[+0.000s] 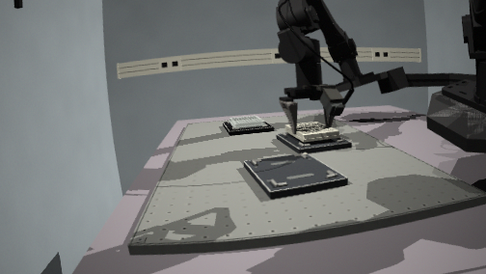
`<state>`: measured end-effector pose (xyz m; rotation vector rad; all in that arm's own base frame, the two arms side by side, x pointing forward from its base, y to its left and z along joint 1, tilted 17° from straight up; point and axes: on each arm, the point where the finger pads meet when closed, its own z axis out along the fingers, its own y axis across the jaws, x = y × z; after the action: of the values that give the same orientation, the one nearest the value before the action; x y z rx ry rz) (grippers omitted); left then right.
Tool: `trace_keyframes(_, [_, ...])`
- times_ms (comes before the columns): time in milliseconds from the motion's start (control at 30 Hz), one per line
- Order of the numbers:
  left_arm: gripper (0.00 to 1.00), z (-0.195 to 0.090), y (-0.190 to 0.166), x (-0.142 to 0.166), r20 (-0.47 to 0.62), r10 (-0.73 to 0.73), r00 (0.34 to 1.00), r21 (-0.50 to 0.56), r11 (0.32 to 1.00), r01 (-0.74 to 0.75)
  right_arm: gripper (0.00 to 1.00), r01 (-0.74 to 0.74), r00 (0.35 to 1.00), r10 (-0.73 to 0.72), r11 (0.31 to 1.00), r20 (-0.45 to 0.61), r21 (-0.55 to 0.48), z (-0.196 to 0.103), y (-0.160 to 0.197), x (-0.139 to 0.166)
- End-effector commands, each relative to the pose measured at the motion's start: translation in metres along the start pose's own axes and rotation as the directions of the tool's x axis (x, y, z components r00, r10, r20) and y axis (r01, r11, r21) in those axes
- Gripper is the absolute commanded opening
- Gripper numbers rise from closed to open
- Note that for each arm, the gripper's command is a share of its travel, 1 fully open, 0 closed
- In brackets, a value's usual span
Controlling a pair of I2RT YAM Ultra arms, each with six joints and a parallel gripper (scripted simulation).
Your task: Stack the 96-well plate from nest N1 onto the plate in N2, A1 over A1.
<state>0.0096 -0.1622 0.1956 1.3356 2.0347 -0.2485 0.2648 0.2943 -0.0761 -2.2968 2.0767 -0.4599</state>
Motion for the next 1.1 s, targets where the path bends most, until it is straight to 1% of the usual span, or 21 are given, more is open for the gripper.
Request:
trace_keyframes(0, [1.00, -0.005, 0.002, -0.006, 0.020, 0.001, 1.000, -0.001, 1.000, -0.001, 0.79, -0.002, 1.000, 0.001, 1.000, 0.027, 0.027, -0.033, -0.005, -0.008])
trace_keyframes(133, [1.00, -0.005, 0.002, -0.006, 0.020, 0.001, 1.000, -0.001, 1.000, -0.001, 0.79, -0.002, 1.000, 0.001, 1.000, 0.029, 0.025, -0.054, -0.004, -0.007])
trace_keyframes(233, [1.00, -0.005, 0.002, -0.006, 0.020, 0.001, 1.000, -0.001, 1.000, -0.001, 0.79, 0.007, 0.999, -0.008, 0.999, 0.040, 0.035, -0.055, -0.006, -0.010])
trace_keyframes(267, [1.00, -0.007, -0.001, -0.009, 0.024, 0.001, 1.000, 0.015, 1.000, -0.001, 0.79, 0.018, 0.999, -0.019, 0.999, 0.032, 0.030, -0.051, -0.006, -0.006])
trace_keyframes(333, [1.00, -0.003, -0.013, -0.010, 0.024, 0.005, 1.000, 0.043, 0.999, -0.006, 0.79, 0.032, 0.999, -0.034, 0.999, 0.035, 0.036, -0.052, -0.009, -0.002])
trace_keyframes(433, [1.00, 0.003, -0.039, -0.016, 0.020, -0.002, 1.000, 0.112, 0.994, 0.000, 0.79, 0.060, 0.998, -0.061, 0.998, 0.033, 0.037, -0.049, -0.015, 0.015])
trace_keyframes(500, [1.00, 0.016, -0.061, -0.024, 0.026, 0.002, 1.000, 0.156, 0.988, -0.006, 0.79, 0.075, 0.996, -0.077, 0.996, 0.040, 0.039, -0.050, -0.024, 0.033])
trace_keyframes(567, [1.00, 0.016, -0.061, -0.024, 0.026, 0.002, 1.000, 0.156, 0.988, -0.006, 0.79, 0.075, 0.996, -0.077, 0.996, 0.040, 0.039, -0.050, -0.024, 0.033])
trace_keyframes(667, [1.00, 0.040, -0.086, -0.043, 0.050, -0.004, 0.999, 0.200, 0.980, -0.006, 0.79, 0.088, 0.995, -0.089, 0.996, 0.041, 0.032, -0.051, -0.036, 0.066])
trace_keyframes(867, [1.00, 0.092, -0.129, -0.077, 0.157, 0.064, 0.986, 0.278, 0.955, -0.106, 0.79, 0.089, 0.996, -0.089, 0.996, 0.029, 0.012, -0.053, -0.058, 0.140])
trace_keyframes(967, [1.00, 0.115, -0.133, -0.090, 0.206, 0.085, 0.975, 0.281, 0.949, -0.143, 0.79, 0.080, 0.996, -0.080, 0.997, 0.029, 0.010, -0.054, -0.067, 0.167])
trace_keyframes(1067, [1.00, 0.140, -0.127, -0.103, 0.250, 0.098, 0.963, 0.262, 0.951, -0.165, 0.79, 0.072, 0.997, -0.072, 0.997, 0.024, -0.002, -0.054, -0.072, 0.193])
